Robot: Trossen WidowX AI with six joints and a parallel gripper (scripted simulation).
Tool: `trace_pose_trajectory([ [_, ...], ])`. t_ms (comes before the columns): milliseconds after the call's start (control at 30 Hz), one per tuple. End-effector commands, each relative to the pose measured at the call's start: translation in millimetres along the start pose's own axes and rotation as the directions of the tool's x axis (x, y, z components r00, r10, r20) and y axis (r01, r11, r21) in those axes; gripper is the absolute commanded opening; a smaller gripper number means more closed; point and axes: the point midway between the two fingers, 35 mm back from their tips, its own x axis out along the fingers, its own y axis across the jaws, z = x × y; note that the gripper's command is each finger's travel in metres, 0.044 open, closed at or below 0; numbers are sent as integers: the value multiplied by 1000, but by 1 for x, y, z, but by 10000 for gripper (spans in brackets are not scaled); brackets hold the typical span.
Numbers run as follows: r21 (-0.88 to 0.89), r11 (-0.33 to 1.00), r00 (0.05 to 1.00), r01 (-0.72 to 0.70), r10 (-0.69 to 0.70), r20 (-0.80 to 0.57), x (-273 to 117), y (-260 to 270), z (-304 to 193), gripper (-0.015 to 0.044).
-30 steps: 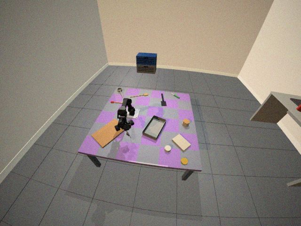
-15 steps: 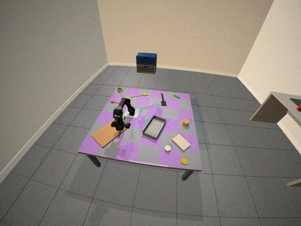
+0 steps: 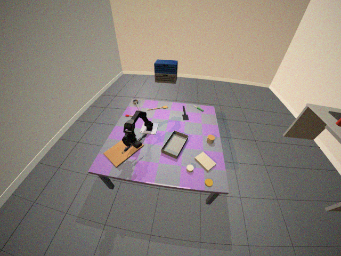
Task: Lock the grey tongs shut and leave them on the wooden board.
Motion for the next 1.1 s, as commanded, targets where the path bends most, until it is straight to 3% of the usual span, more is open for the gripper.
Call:
trace_pose_trajectory([
  [0, 156, 988, 1000, 2, -1, -2, 0, -9, 4, -150],
  [467, 667, 745, 1000, 6, -8, -1, 0, -41, 17, -150],
  [767, 891, 454, 1000, 6, -12, -1, 0, -62, 24, -150],
  [1067, 995, 102, 1000, 4, -16, -2, -1, -84, 30, -150],
])
